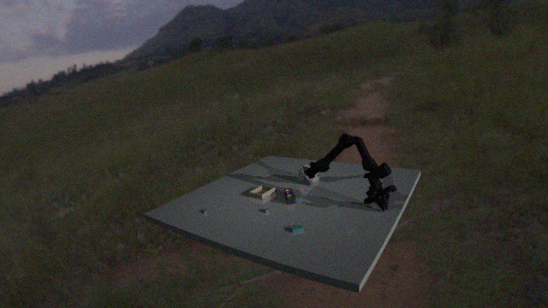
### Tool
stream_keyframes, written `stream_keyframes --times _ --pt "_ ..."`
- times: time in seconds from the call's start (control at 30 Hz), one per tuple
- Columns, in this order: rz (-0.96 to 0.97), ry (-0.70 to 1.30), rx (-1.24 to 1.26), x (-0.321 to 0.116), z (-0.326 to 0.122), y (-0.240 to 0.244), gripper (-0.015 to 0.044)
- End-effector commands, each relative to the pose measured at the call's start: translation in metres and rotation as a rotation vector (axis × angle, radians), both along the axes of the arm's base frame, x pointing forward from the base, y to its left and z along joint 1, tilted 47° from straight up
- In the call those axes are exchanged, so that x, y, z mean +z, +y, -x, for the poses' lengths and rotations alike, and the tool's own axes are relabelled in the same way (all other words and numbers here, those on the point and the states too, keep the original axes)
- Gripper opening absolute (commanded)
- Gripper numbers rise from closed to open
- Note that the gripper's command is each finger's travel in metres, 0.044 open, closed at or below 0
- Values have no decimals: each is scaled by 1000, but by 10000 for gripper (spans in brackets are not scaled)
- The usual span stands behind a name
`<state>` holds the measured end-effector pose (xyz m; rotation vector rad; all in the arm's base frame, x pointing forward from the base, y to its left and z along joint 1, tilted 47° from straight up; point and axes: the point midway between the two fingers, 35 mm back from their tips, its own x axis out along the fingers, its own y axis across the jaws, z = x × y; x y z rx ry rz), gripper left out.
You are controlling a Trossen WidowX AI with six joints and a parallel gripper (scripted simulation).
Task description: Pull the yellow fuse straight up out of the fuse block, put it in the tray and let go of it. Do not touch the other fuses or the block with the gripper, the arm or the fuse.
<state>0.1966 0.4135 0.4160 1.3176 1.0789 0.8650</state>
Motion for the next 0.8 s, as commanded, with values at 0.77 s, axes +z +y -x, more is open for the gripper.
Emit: stream_keyframes --times 0.77 --pt "758 345 -105 -277 -180 -266 74"
